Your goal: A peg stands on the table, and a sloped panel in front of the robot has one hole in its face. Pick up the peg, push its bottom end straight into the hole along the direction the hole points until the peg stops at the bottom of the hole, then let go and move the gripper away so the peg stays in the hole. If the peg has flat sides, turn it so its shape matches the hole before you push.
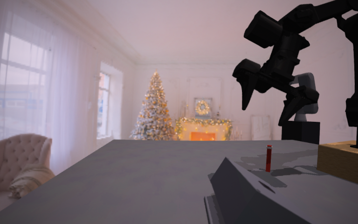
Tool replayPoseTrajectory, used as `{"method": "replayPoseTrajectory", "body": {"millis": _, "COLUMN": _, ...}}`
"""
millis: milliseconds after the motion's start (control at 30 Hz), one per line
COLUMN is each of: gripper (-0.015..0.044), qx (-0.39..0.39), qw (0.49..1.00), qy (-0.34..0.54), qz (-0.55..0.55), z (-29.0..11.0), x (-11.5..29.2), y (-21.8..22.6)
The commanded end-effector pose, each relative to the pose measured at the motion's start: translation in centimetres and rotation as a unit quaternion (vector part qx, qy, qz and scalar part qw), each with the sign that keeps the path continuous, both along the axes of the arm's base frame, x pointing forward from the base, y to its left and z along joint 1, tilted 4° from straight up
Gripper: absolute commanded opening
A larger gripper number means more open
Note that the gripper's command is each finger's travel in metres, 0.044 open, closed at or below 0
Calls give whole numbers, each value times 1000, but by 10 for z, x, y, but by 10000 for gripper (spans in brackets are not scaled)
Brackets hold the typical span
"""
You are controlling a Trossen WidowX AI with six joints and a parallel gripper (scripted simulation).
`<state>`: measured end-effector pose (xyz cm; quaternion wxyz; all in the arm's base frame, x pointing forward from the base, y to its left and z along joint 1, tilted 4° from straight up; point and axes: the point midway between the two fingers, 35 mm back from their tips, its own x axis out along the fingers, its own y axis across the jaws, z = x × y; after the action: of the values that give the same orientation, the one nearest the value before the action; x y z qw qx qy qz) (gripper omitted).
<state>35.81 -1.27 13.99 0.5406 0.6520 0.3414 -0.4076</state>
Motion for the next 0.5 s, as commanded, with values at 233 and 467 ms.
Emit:
{"method": "replayPoseTrajectory", "body": {"millis": 233, "gripper": 440, "qx": 29, "qw": 992, "qy": 72, "qz": -103, "z": -32, "x": -31, "y": -44}}
{"method": "replayPoseTrajectory", "body": {"millis": 467, "gripper": 440, "qx": 48, "qw": 979, "qy": 112, "qz": -166, "z": -48, "x": -51, "y": -66}}
